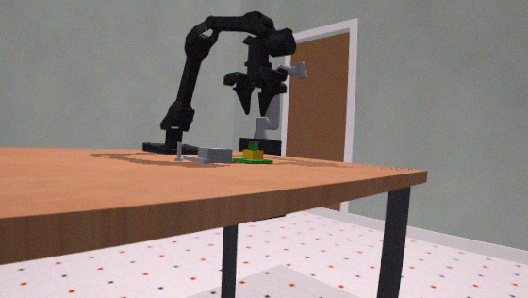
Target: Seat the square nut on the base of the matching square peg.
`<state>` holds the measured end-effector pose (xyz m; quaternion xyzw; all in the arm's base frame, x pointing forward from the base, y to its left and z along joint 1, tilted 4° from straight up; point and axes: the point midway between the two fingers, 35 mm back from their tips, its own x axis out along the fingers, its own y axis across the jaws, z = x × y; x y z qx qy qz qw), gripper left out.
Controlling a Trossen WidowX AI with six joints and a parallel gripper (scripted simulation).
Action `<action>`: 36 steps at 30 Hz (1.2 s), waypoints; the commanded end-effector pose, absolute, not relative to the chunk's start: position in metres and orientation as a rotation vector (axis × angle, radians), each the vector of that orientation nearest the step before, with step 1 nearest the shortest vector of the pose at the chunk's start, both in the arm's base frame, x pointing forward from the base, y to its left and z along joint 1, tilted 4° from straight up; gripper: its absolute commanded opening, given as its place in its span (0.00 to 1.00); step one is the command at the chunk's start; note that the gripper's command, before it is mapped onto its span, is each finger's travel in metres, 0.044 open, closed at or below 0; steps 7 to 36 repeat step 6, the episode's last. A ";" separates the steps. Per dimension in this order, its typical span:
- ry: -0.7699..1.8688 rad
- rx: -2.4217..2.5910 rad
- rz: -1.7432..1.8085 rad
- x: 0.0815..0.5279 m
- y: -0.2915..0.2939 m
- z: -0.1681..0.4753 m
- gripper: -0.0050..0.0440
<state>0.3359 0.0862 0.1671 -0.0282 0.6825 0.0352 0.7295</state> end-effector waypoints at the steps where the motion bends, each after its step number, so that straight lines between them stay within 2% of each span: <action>1: 1.479 -0.059 0.086 0.337 0.087 0.175 0.63; 36: 1.479 -0.059 0.086 0.337 0.087 0.175 0.63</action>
